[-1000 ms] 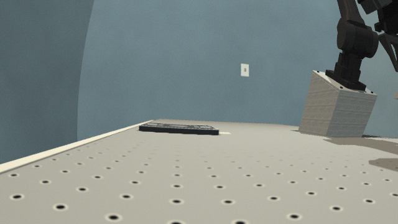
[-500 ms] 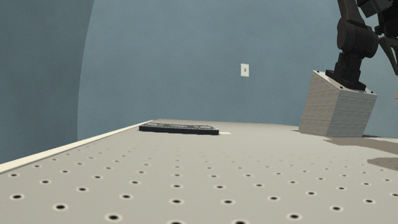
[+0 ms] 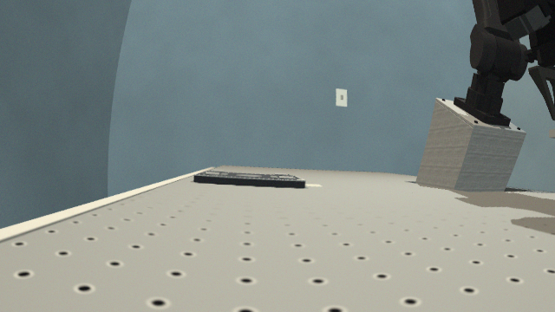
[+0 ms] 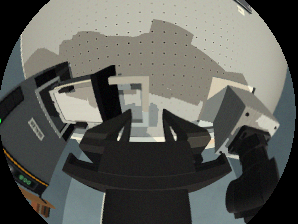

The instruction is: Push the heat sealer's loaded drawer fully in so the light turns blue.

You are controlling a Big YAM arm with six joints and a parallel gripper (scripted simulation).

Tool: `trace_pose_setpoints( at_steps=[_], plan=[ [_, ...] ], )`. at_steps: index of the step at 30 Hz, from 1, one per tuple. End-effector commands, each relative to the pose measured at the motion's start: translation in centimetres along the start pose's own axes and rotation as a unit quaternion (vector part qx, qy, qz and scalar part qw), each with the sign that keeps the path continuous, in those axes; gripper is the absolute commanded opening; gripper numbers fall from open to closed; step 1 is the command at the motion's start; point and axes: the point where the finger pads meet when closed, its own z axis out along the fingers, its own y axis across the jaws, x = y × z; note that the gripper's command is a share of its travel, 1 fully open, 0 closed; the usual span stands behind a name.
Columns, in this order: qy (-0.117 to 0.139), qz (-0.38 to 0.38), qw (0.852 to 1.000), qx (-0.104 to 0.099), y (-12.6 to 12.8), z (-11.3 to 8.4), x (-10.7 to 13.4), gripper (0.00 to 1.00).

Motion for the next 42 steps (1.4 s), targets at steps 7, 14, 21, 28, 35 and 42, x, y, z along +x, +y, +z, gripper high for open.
trace_pose_setpoints(
  at_steps=[7,14,21,28,35,42],
  plan=[
    [-0.001,0.0,1.0,-0.006,0.9,1.4,0.0,0.45],
    [0.0,0.001,1.0,-0.001,0.3,2.5,0.1,0.45],
    [-0.003,0.003,1.0,-0.006,0.8,3.1,-0.2,0.45],
    [-0.004,-0.001,1.0,-0.011,1.3,2.6,-0.3,0.45],
    [-0.004,-0.001,1.0,-0.011,1.3,2.6,-0.3,0.22],
    [-0.004,-0.001,1.0,-0.011,1.3,2.6,-0.3,0.16]
  ],
)
